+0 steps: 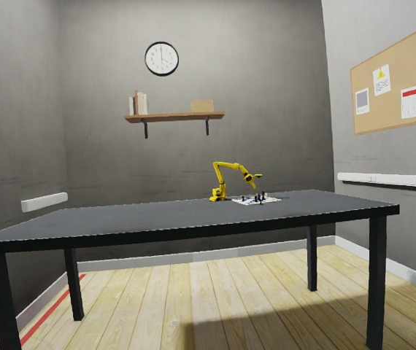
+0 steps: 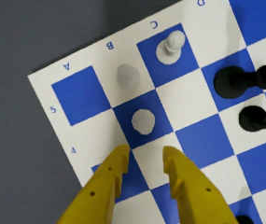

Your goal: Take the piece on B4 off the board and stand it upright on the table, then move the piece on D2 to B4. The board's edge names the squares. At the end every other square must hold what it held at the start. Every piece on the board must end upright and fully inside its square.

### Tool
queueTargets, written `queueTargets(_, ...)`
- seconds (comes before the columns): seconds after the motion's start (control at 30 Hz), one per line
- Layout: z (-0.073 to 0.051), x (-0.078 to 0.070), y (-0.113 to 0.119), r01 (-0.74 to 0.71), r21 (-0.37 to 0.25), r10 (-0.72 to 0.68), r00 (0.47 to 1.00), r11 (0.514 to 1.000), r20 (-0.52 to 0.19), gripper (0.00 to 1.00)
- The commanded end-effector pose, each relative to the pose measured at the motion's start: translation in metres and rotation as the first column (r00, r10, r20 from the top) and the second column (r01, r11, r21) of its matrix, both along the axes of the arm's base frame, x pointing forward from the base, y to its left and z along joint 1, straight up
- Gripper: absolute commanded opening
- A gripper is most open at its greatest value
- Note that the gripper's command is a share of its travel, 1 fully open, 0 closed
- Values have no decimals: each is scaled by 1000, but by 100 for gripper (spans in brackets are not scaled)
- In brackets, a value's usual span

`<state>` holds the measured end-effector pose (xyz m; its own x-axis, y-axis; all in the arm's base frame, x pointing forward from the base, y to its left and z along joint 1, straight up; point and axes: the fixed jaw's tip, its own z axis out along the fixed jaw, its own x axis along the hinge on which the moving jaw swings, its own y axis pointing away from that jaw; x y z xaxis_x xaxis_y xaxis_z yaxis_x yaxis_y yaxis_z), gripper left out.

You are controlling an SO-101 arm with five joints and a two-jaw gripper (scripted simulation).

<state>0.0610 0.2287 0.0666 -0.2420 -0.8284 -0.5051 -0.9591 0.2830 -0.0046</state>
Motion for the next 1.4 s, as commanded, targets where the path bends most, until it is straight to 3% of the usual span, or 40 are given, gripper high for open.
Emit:
queueTargets(0.0, 9, -2, 2, -3, 20, 3, 1000, 1000, 1, 9)
queueTargets(0.5, 12, -1, 2, -1, 20, 1, 1000, 1000, 1, 9)
queueTargets(0.73, 12, 8, -1, 37, 15, -37, 999, 999, 0, 10)
queueTargets(1.0, 14, 38, -14, 173, -1, -173, 985, 985, -3, 12)
queueTargets(1.07, 14, 38, -14, 173, -1, -173, 985, 985, -3, 12)
queueTargets(1.23, 15, 66, -33, 312, -18, -312, 950, 950, -7, 14)
queueTargets(1.37, 17, 92, -55, 444, -35, -445, 896, 895, -11, 16)
